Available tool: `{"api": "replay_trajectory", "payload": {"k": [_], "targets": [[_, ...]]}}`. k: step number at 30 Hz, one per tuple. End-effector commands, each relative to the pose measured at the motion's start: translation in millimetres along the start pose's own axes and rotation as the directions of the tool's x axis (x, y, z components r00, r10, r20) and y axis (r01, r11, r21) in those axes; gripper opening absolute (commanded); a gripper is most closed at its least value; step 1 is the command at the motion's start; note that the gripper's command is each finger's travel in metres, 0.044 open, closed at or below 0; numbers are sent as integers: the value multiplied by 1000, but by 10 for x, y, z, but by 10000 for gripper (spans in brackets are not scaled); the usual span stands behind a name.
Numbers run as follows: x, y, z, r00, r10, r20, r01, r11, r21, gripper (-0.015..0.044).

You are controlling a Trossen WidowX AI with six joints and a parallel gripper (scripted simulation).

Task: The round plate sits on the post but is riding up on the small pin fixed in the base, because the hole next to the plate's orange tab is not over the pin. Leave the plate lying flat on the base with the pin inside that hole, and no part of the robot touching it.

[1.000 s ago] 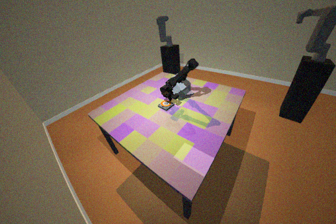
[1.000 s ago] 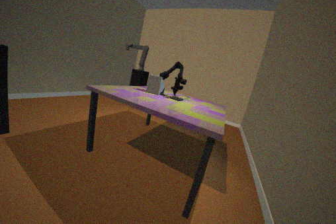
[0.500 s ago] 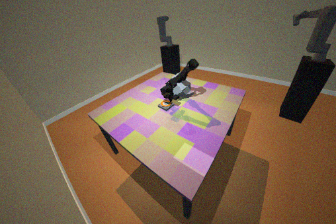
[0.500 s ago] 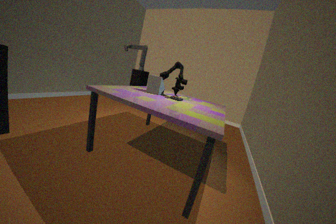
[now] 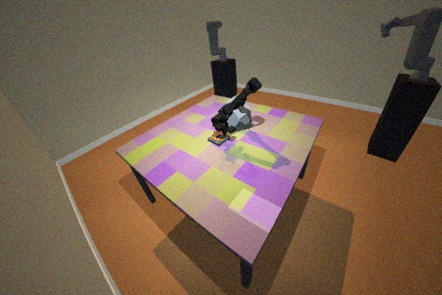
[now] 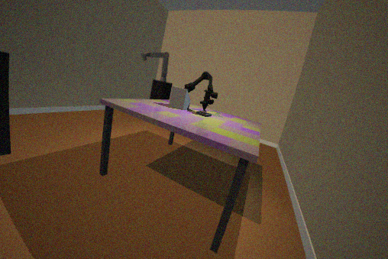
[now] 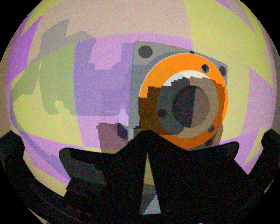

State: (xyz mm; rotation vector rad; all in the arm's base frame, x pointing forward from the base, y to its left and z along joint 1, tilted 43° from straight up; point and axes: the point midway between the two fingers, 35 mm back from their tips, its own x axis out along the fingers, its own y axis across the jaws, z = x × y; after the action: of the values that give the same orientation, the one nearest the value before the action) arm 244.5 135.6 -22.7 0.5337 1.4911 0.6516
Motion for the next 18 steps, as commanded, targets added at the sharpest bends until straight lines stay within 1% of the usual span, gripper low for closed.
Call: {"api": "replay_trajectory", "payload": {"k": [1, 18], "targets": [[-6, 27, 67, 1000, 3, 7, -3, 1000, -4, 0], [-14, 65, 246, 1000, 3, 8, -3, 1000, -5, 0]]}}
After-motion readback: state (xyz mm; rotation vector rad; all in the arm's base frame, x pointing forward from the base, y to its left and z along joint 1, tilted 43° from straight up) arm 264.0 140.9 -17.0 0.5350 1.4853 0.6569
